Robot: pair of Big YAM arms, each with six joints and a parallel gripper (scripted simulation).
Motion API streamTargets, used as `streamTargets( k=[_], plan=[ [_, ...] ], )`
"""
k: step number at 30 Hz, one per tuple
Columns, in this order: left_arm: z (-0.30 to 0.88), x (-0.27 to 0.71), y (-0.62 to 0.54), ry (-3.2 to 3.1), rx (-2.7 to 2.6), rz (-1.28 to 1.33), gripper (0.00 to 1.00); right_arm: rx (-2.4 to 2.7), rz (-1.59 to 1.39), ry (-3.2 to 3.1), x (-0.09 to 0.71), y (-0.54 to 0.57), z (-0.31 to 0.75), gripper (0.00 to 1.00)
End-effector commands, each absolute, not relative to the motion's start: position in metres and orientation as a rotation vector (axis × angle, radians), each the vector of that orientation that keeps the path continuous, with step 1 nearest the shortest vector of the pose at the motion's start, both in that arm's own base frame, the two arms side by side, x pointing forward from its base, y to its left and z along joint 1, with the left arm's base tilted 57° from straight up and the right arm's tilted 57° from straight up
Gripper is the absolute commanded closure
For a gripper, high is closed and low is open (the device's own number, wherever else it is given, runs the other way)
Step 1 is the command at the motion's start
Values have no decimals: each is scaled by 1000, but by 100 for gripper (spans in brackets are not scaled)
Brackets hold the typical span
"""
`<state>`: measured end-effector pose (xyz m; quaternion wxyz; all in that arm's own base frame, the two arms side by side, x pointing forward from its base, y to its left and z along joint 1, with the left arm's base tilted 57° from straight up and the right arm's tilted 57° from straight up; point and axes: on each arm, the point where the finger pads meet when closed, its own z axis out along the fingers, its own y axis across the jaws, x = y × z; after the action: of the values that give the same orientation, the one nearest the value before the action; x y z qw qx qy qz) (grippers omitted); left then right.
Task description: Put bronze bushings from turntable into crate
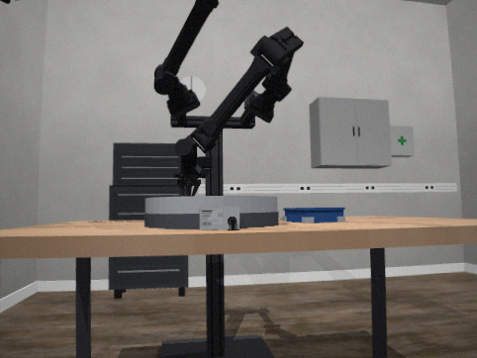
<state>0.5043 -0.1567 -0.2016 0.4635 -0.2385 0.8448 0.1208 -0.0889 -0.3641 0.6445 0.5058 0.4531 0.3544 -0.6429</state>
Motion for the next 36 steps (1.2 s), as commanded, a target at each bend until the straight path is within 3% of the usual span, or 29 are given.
streamTargets(
  k=[1,19,20,36],
  plan=[
    [-210,496,-157,2091,-569,304,85,1055,-1589,814,-92,-348,675,0],
    [-210,496,-157,2091,-569,304,85,1055,-1589,814,-92,-348,675,0],
    [-210,496,-157,2091,-569,304,100,1055,-1589,814,-92,-348,675,0],
    [-212,494,-144,2094,-590,329,100,1055,-1589,814,-92,-348,675,0]
  ],
)
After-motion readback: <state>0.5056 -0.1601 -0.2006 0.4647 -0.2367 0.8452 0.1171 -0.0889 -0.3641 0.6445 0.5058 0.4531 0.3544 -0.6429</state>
